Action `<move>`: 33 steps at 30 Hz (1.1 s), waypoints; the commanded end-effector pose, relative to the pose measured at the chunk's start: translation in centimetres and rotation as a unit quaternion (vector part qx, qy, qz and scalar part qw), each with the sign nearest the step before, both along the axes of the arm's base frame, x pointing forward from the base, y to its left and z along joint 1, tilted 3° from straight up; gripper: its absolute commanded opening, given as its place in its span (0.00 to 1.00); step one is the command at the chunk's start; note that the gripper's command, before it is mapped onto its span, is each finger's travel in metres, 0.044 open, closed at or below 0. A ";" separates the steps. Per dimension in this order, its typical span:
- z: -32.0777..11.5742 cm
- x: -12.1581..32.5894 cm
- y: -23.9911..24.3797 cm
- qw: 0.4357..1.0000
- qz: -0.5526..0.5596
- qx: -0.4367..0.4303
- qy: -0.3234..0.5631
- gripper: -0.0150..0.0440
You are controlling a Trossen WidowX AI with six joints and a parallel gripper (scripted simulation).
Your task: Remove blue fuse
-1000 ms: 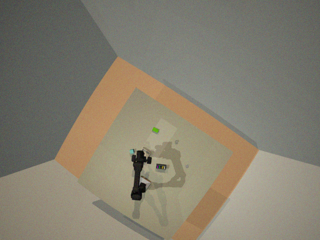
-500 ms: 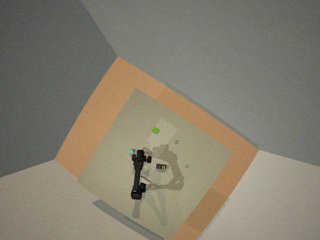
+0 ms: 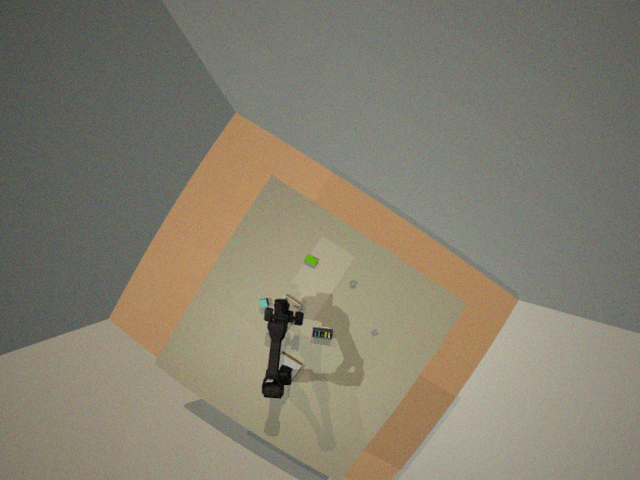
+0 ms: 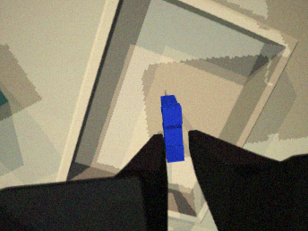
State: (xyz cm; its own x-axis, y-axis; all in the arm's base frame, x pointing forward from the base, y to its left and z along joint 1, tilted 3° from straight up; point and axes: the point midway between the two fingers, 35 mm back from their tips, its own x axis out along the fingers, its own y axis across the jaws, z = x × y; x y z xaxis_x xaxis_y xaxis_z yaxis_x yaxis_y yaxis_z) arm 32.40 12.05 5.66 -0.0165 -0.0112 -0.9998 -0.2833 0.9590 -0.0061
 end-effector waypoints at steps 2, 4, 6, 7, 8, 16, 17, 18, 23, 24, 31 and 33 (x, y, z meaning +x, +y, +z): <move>0.0 0.0 0.0 1.000 0.000 0.000 0.000 0.57; 0.0 0.0 0.0 1.000 0.000 0.000 0.000 0.65; 0.0 0.0 0.0 1.000 0.000 0.000 0.000 0.74; 0.0 0.0 0.0 1.000 0.000 0.000 0.000 0.79; 0.2 0.0 0.0 1.000 0.000 0.000 0.000 0.81; 3.7 0.1 0.1 1.000 -0.002 0.002 -0.001 0.81; 3.7 0.1 0.1 1.000 -0.002 0.002 -0.001 0.81; 3.7 0.1 0.1 1.000 -0.002 0.002 -0.001 0.81; 3.5 0.1 0.0 1.000 0.000 0.000 -0.001 0.81; 3.5 0.1 0.0 1.000 0.000 0.000 -0.001 0.81; 3.5 0.1 0.0 1.000 0.000 0.000 -0.001 0.81; 3.5 0.1 0.0 1.000 0.000 0.000 -0.001 0.81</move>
